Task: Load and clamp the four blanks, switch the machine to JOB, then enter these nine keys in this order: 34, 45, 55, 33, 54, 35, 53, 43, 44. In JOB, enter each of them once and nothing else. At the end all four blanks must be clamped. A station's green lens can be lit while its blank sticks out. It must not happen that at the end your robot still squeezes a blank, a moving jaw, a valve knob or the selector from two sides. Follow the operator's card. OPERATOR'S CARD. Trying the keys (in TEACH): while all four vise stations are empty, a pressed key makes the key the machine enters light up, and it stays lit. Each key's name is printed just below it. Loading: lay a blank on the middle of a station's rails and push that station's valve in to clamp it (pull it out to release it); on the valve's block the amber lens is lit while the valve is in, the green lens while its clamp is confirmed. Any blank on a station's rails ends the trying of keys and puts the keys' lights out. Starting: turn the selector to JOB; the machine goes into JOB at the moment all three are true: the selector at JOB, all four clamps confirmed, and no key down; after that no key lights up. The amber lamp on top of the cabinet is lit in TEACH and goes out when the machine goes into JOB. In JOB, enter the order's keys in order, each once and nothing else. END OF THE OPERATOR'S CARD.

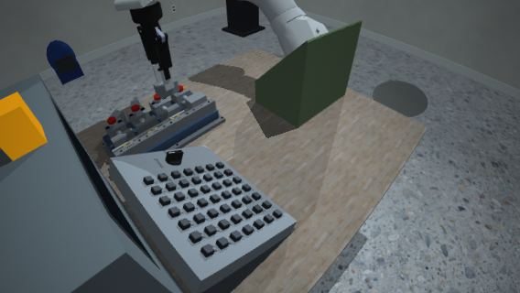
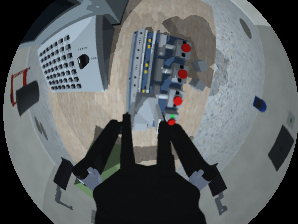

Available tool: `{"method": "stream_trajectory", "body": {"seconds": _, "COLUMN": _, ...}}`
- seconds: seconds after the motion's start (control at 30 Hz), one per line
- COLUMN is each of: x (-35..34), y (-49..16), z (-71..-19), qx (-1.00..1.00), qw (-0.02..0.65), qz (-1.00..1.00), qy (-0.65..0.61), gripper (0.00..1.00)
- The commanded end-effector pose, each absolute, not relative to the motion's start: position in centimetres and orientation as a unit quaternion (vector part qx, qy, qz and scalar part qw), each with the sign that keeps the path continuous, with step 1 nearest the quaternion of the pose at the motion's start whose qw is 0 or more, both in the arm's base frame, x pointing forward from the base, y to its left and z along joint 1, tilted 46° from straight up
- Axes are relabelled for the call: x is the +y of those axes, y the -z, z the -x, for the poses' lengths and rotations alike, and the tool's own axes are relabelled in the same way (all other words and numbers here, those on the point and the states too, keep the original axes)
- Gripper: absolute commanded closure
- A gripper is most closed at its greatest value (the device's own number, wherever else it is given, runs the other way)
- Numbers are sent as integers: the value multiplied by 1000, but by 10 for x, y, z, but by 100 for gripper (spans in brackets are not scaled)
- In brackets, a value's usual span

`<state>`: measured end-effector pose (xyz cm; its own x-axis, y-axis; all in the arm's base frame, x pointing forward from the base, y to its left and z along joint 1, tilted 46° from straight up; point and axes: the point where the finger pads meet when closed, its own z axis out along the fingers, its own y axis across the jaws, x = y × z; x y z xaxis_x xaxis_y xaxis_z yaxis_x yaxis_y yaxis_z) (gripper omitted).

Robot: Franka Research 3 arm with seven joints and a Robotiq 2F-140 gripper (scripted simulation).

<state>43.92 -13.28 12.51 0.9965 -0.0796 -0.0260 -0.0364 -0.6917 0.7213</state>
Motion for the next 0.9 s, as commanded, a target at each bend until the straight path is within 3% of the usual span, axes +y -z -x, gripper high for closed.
{"method": "stream_trajectory", "body": {"seconds": 0.0, "x": -134, "y": -123, "z": -440, "qx": -29, "qw": 391, "qz": -920, "qy": 27, "gripper": 100}}
{"method": "stream_trajectory", "body": {"seconds": 0.87, "x": -157, "y": -102, "z": -437, "qx": -29, "qw": 391, "qz": -920, "qy": 27, "gripper": 100}}
